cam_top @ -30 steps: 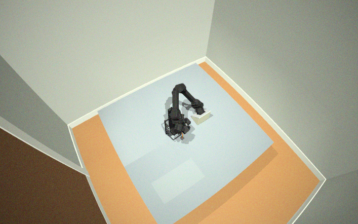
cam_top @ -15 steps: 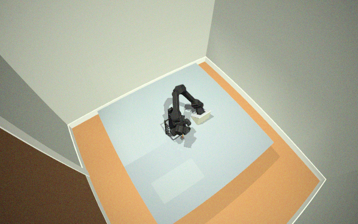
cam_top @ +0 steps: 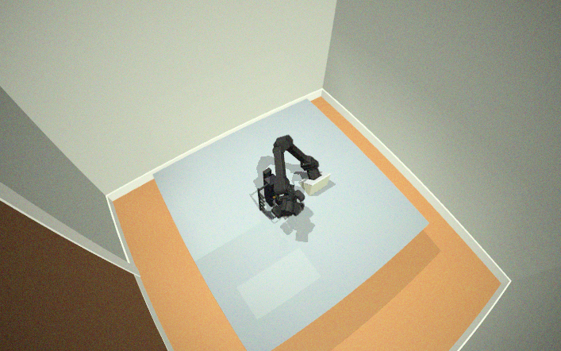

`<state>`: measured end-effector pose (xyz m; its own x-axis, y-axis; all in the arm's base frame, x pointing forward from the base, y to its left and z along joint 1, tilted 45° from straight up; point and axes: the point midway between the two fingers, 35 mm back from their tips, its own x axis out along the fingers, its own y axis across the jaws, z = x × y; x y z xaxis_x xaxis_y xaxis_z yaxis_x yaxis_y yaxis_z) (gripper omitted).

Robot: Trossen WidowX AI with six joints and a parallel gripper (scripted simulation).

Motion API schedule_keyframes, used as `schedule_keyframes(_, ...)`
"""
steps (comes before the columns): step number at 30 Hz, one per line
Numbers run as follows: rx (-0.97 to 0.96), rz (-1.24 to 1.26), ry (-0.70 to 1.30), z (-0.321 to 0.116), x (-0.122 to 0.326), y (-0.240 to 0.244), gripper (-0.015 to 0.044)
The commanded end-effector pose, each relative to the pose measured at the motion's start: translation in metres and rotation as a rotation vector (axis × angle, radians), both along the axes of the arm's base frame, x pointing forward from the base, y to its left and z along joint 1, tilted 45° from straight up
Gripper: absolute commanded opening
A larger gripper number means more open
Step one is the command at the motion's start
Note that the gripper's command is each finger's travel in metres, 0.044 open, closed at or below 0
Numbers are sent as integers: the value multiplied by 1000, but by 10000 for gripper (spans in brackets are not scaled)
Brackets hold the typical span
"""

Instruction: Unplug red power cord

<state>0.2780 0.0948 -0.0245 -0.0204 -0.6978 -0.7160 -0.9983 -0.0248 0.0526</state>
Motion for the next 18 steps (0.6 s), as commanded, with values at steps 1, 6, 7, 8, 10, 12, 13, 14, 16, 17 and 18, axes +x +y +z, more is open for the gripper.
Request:
schedule_keyframes(1,5,-2,-3,1,0,-1,157)
schedule_keyframes(6,5,-2,-3,1,0,-1,289)
schedule_keyframes(7,5,-2,-3,1,0,-1,315)
schedule_keyframes(8,5,-2,-3,1,0,-1,341)
schedule_keyframes(10,5,-2,-3,0,0,1,394)
schedule_keyframes(12,7,-1,-3,-5,1,11,440)
schedule_keyframes(13,8,-1,-4,-10,1,18,440)
schedule_keyframes(14,9,-1,-4,-15,0,26,440)
schedule_keyframes(16,10,-1,-4,-26,-2,44,440)
schedule_keyframes(17,10,-2,-4,-30,-2,49,440)
schedule_keyframes(18,10,-2,-4,-31,-3,51,440)
